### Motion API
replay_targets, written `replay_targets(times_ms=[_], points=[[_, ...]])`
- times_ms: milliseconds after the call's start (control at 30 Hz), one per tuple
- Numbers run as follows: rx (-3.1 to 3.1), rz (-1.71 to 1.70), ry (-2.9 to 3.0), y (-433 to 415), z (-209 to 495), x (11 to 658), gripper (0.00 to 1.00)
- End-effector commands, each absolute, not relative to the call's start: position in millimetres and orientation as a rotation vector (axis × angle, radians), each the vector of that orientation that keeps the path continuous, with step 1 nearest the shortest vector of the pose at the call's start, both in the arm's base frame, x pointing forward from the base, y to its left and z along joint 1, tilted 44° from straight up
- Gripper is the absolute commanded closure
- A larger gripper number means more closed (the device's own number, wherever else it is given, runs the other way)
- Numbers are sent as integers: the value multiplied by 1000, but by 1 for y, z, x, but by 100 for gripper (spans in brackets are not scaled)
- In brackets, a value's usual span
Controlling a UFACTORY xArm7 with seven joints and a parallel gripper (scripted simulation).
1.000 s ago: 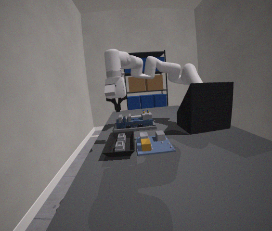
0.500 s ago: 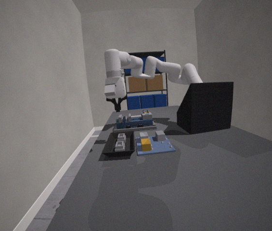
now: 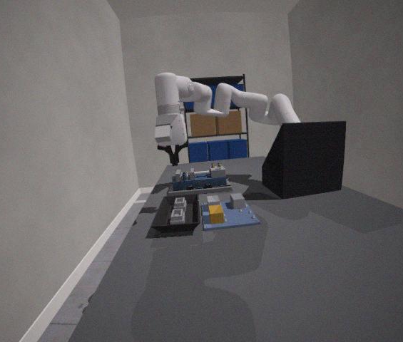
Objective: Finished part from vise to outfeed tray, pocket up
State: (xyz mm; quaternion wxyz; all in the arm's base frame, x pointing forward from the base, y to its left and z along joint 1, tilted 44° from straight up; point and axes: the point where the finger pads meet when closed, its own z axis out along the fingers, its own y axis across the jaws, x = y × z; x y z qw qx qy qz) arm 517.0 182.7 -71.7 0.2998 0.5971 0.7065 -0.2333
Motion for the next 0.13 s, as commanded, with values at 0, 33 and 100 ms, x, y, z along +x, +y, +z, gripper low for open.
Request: replay_targets(times_ms=[0, 33, 100], points=[[1585, -613, 1878, 185, -70, 517, 100], [1585, -613, 1878, 185, -70, 517, 100], [1585, -613, 1878, 185, -70, 517, 100]])
